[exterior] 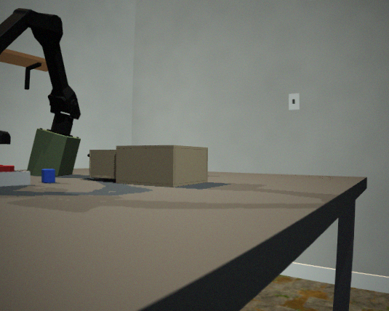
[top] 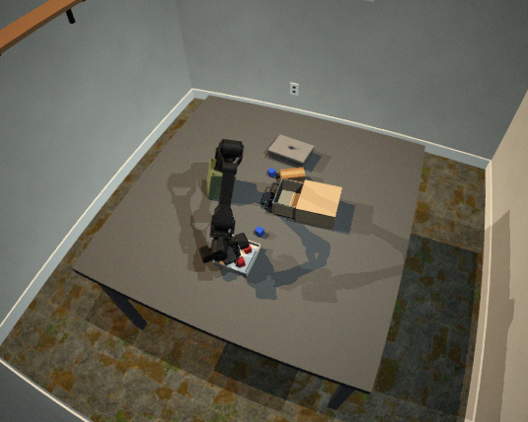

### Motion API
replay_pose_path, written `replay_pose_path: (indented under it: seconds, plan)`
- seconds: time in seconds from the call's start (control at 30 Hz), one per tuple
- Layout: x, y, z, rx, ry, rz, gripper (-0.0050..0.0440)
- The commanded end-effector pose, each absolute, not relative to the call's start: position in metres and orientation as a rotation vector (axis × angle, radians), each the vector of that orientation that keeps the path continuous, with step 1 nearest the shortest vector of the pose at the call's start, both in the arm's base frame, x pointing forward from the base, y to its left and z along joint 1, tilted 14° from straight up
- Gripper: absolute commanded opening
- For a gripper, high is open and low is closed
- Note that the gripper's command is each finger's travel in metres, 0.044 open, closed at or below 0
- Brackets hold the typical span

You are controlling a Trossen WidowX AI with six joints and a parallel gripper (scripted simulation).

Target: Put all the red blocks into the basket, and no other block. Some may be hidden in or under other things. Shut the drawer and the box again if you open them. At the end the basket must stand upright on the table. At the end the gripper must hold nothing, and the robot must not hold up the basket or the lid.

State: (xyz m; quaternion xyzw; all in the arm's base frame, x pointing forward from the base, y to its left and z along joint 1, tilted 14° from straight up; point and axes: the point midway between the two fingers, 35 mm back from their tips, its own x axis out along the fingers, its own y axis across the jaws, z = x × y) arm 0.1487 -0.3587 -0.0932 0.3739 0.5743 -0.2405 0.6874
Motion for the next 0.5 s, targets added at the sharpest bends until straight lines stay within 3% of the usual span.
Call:
replay_pose_path:
  seconds: [0.0,0.47]
  plan:
    - [0.149,-0.358,-0.094,0.842,1.284,-0.539,0.0193]
    - [0.135,-0.364,-0.036,0.842,1.284,-0.539,0.0193]
